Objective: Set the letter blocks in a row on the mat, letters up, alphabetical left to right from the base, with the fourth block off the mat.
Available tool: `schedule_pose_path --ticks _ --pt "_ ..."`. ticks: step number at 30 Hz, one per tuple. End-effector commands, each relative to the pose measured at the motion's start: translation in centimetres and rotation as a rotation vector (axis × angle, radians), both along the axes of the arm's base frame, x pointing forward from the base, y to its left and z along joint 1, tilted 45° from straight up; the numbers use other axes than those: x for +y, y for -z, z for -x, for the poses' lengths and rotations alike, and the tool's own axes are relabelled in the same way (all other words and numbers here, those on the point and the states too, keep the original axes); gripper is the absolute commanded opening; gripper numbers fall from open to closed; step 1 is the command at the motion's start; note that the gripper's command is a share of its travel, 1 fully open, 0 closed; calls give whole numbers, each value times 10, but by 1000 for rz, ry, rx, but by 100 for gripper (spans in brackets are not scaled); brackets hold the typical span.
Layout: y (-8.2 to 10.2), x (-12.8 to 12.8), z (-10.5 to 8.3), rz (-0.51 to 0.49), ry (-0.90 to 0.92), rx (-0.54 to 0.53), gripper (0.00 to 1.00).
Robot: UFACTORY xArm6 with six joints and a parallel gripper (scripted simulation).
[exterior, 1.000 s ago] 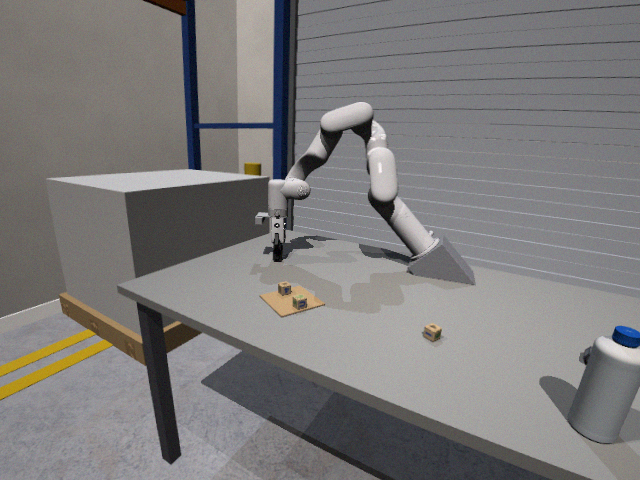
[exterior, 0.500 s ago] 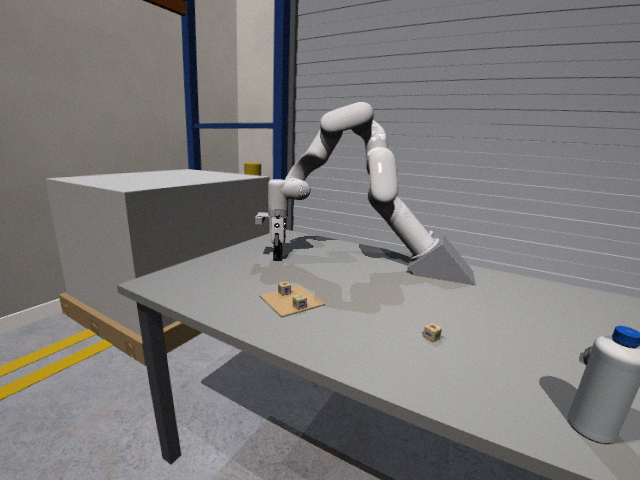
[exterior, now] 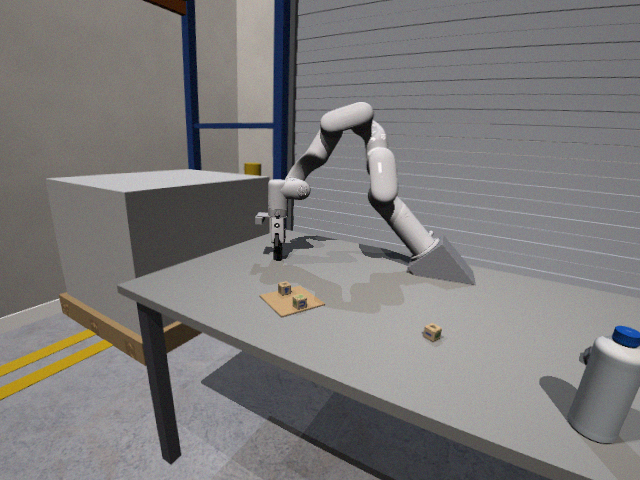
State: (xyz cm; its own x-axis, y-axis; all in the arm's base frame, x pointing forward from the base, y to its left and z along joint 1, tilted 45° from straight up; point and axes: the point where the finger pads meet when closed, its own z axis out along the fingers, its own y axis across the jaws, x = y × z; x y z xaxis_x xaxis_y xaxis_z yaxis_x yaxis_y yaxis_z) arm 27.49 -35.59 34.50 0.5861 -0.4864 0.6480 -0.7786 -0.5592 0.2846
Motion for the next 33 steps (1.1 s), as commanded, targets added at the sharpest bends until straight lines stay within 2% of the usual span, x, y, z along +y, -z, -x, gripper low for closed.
schedule_pose_path --ticks 1,28,33 --pt "-1 0 0 2 -1 -2 28" --pt "-2 0 0 2 -1 -2 28" --pt "-13 11 3 2 -1 -2 28"
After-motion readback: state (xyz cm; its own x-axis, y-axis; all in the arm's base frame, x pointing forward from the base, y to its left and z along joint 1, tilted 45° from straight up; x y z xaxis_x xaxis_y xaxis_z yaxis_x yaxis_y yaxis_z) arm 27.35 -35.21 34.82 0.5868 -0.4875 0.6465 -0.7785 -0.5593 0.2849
